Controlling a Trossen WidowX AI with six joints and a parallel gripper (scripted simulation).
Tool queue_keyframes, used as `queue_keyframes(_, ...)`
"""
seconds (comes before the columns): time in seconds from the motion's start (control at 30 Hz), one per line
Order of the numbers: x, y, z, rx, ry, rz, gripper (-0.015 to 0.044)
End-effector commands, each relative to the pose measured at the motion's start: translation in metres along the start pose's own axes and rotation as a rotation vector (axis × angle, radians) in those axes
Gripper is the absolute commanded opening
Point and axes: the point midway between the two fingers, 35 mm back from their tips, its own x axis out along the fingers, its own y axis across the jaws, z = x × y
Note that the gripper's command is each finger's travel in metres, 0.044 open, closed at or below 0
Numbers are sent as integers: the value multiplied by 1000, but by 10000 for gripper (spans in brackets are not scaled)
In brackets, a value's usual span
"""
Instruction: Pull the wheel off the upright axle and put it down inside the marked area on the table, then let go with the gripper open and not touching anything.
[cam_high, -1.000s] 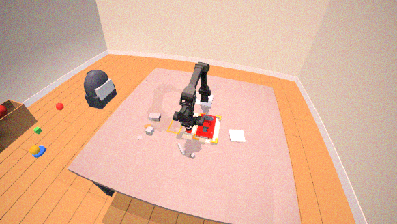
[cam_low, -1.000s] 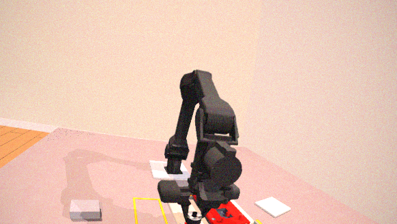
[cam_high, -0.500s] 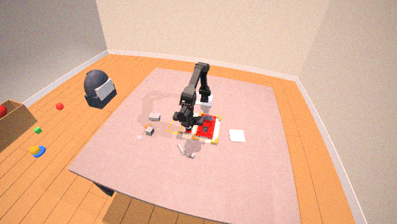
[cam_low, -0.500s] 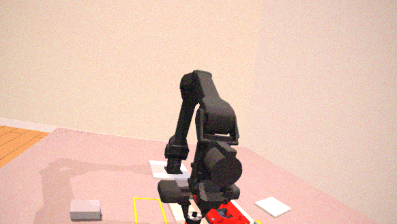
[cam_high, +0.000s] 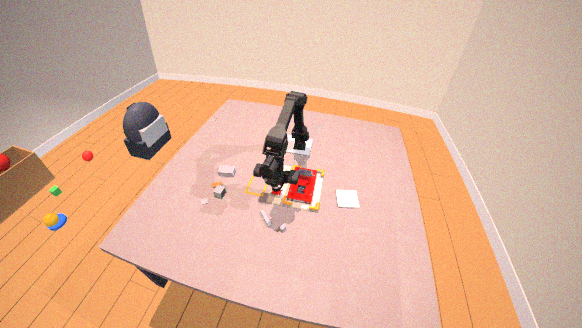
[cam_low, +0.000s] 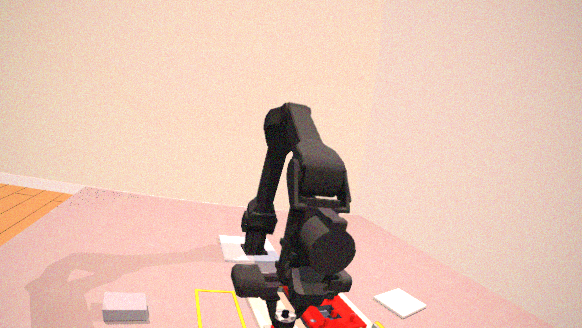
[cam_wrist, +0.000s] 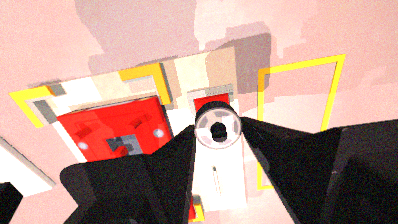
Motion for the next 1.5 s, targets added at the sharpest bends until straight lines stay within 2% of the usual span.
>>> queue_keyframes(0.0, -13, 0, -1, 1, -16, 0, 0)
queue_keyframes(1.47, -29, 0, -1, 2, -20, 1, 0)
